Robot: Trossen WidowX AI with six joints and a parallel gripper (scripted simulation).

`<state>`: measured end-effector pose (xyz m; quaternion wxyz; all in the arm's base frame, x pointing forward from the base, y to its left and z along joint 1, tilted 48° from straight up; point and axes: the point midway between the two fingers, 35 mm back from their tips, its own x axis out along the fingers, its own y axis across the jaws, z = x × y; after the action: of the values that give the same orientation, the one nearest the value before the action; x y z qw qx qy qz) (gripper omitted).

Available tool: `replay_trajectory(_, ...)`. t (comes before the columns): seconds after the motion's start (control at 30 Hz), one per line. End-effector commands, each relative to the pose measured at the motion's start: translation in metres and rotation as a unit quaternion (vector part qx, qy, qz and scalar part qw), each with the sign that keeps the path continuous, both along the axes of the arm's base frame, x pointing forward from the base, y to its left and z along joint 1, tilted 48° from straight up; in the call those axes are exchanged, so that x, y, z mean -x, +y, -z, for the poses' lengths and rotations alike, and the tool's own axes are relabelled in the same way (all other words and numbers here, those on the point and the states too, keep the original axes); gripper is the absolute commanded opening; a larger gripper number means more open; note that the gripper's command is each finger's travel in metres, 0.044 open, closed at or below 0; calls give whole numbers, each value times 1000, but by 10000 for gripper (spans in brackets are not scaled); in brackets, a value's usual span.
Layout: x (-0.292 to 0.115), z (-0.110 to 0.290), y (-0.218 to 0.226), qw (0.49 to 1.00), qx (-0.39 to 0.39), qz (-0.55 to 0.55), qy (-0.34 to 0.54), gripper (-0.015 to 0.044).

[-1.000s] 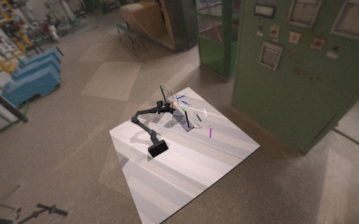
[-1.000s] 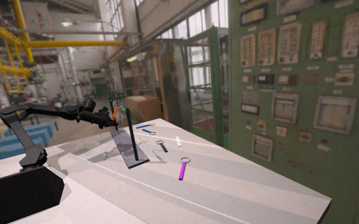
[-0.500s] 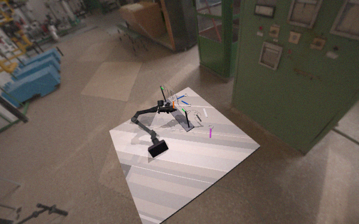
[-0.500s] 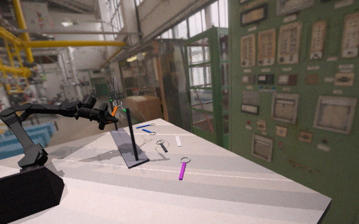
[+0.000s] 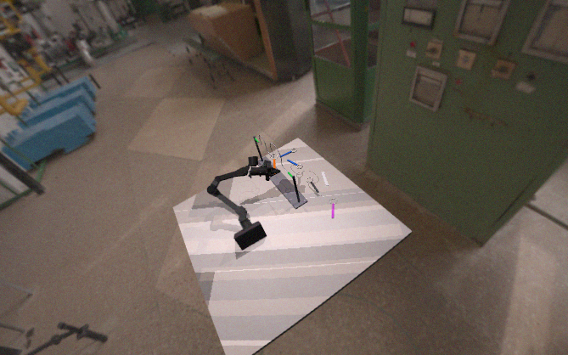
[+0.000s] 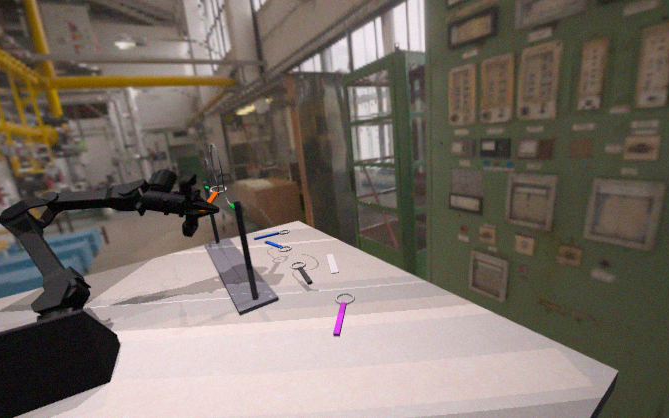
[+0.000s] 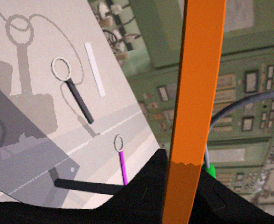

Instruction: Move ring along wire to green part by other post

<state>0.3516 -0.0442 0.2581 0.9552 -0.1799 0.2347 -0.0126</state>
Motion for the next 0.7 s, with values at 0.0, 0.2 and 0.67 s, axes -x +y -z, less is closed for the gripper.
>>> replay_trajectory(0.0, 0, -7, -12, 999, 42, 4, 0, -150)
replay_trajectory(0.2, 2, -19, -31, 993, 116, 8, 3, -150)
replay_trajectory(0.67, 5, -53, -64, 963, 269, 16, 8, -150)
